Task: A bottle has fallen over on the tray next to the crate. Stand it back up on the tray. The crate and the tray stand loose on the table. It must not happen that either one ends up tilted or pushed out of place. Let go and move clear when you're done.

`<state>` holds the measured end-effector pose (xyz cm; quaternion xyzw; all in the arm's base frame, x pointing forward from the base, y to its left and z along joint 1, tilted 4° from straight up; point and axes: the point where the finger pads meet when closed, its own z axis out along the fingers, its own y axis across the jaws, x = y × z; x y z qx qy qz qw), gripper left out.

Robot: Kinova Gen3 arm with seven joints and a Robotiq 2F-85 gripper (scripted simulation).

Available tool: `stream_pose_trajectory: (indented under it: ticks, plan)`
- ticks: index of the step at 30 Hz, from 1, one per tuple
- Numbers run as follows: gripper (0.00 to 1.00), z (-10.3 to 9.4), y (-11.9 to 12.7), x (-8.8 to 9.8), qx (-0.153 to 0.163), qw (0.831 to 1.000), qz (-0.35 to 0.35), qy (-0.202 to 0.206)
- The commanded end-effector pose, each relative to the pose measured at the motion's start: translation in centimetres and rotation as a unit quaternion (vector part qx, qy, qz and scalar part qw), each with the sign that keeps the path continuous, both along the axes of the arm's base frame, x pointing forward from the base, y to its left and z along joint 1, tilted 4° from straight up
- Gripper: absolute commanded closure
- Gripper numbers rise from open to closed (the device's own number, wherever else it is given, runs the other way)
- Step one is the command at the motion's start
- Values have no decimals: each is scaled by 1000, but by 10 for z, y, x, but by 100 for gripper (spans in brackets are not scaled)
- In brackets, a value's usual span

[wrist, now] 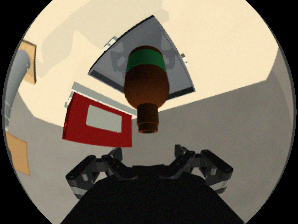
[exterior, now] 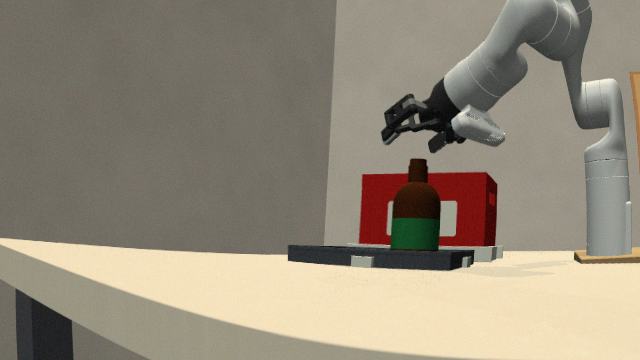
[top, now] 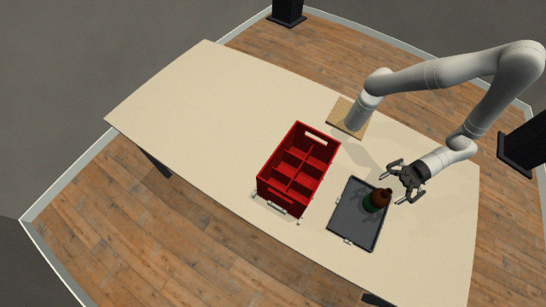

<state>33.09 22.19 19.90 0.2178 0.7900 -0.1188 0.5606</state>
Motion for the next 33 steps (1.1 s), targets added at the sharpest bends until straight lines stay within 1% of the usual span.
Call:
stream_pose_trajectory:
  ticks: [1, 12, 14, 24, 33]
  plan:
    - [0, 9, 1, 0, 7, 1000, 0, -2]
    - [0, 33, -1, 0, 7, 1000, 0, -2]
    - [0, 33, -1, 0, 7, 1000, 0, -2]
    - [0, 46, -1, -1, 7, 1000, 0, -2]
    - [0, 50, -2, -1, 7, 1000, 0, -2]
